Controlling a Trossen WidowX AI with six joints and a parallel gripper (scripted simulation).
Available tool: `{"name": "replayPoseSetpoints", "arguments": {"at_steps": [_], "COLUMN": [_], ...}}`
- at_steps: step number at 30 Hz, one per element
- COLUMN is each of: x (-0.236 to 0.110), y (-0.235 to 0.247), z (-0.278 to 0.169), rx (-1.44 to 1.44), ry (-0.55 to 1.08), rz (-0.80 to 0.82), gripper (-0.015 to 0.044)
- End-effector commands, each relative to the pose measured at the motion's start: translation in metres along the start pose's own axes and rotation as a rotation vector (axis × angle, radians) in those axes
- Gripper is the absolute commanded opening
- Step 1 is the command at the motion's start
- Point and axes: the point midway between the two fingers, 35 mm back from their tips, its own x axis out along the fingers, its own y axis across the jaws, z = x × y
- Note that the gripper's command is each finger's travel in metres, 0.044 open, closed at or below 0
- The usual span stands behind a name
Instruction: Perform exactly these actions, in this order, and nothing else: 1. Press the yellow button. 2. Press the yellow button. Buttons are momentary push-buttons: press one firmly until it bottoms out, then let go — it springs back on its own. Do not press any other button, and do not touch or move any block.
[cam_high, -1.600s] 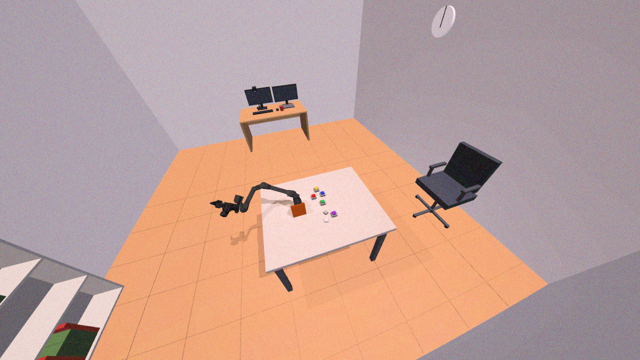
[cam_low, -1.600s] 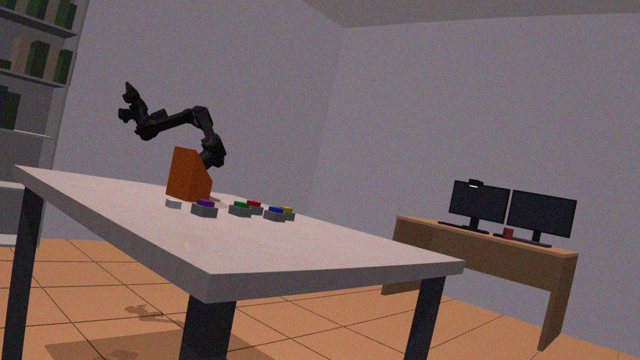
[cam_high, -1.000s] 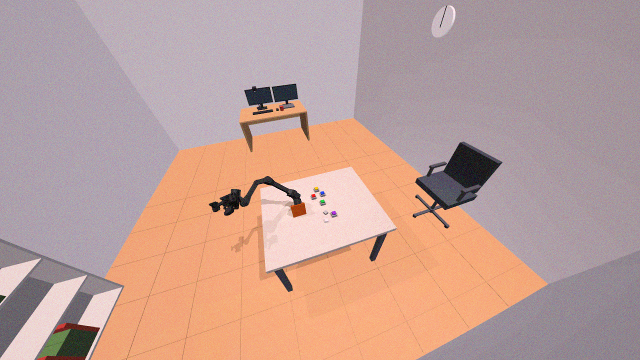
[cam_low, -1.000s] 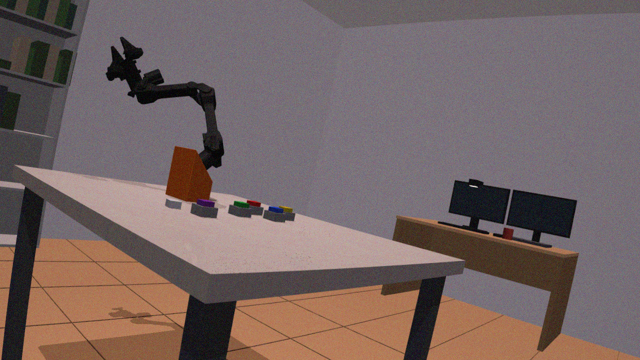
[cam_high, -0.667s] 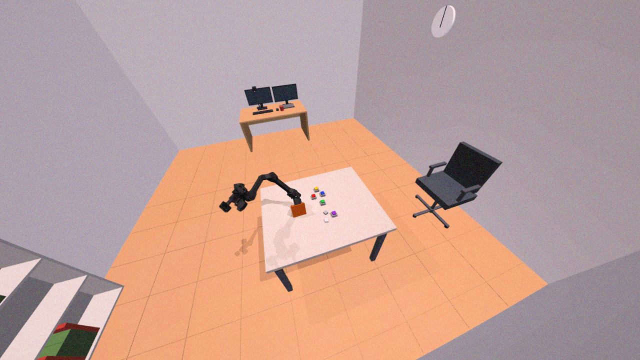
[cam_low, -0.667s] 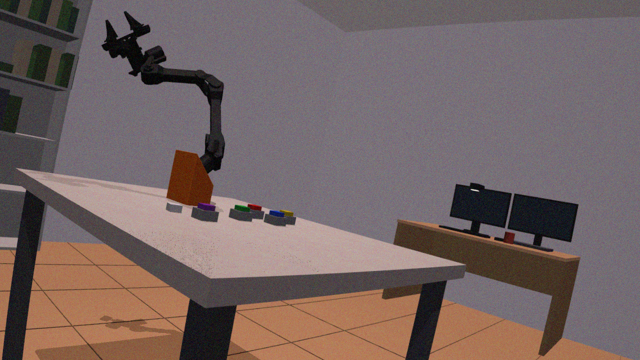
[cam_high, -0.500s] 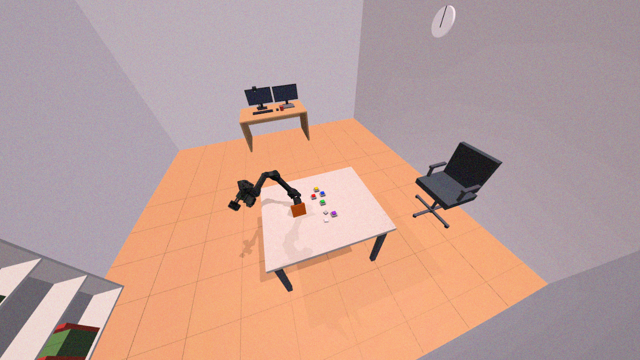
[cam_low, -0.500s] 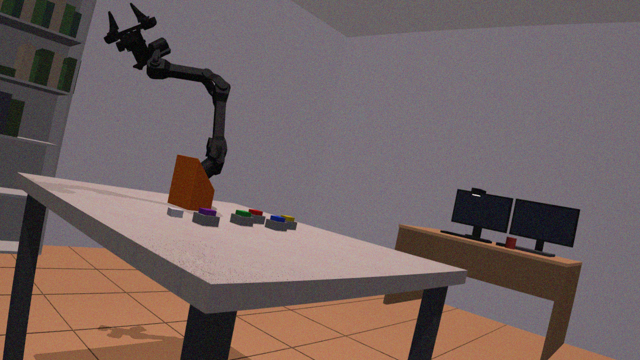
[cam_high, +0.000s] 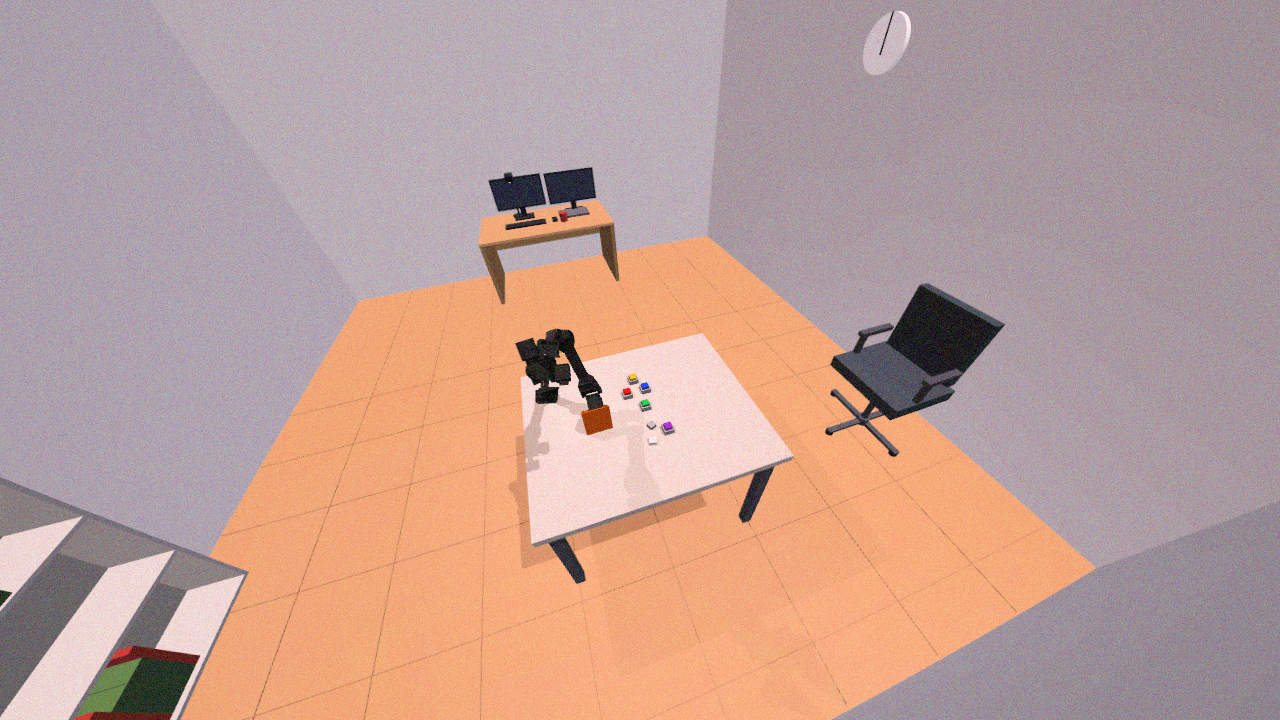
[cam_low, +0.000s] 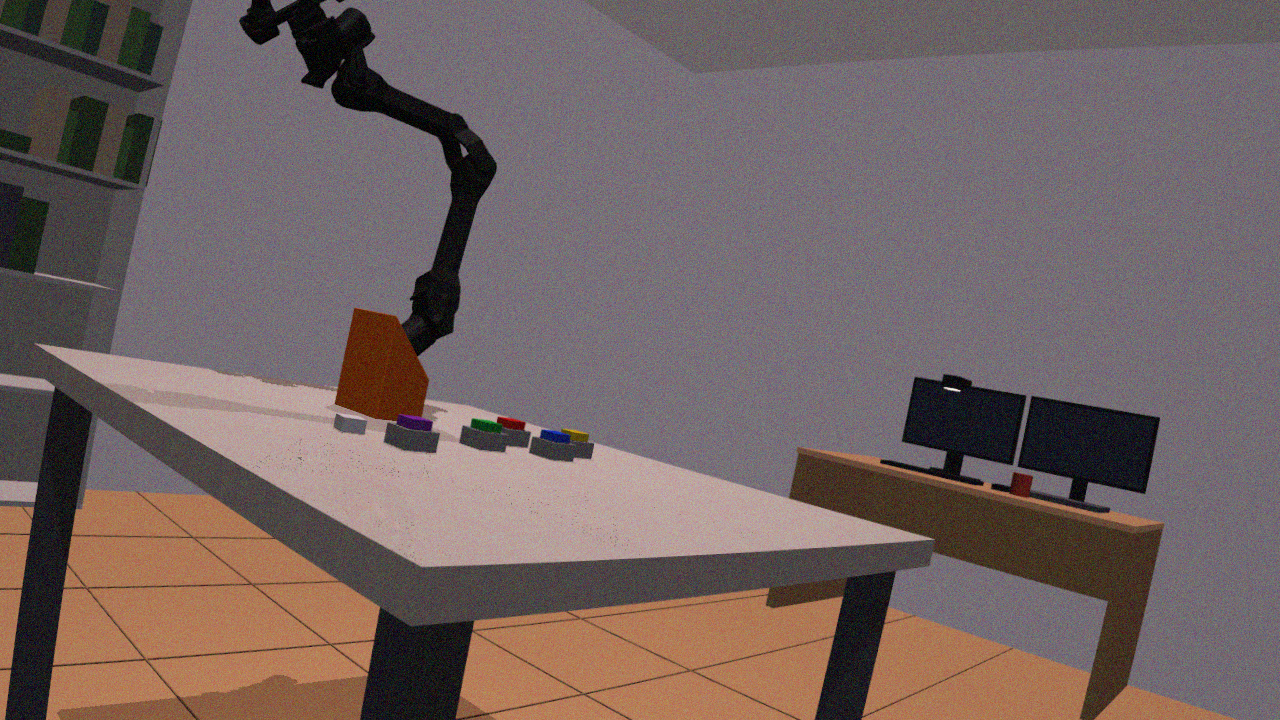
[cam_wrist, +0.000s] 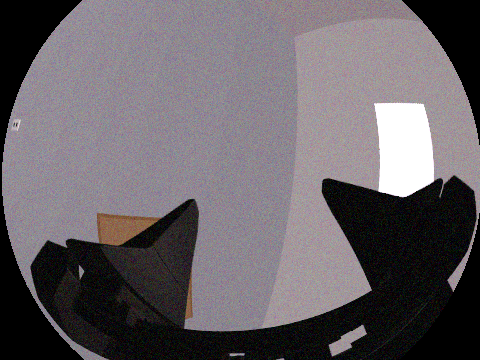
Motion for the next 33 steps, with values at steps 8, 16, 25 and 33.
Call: {"name": "replayPoseSetpoints", "arguments": {"at_steps": [8, 16, 25, 33], "x": [0.046, 0.038, -0.014, -0.095], "y": [-0.044, -0.068, -0.088, -0.097], "z": [0.171, 0.294, 0.426, 0.524], "rx": [0.387, 0.618, 0.826, 0.943], "ry": [-0.347, -0.555, -0.733, -0.808], "rz": [0.147, 0.346, 0.666, 1.032], "gripper": [0.04, 0.04, 0.04, 0.04]}}
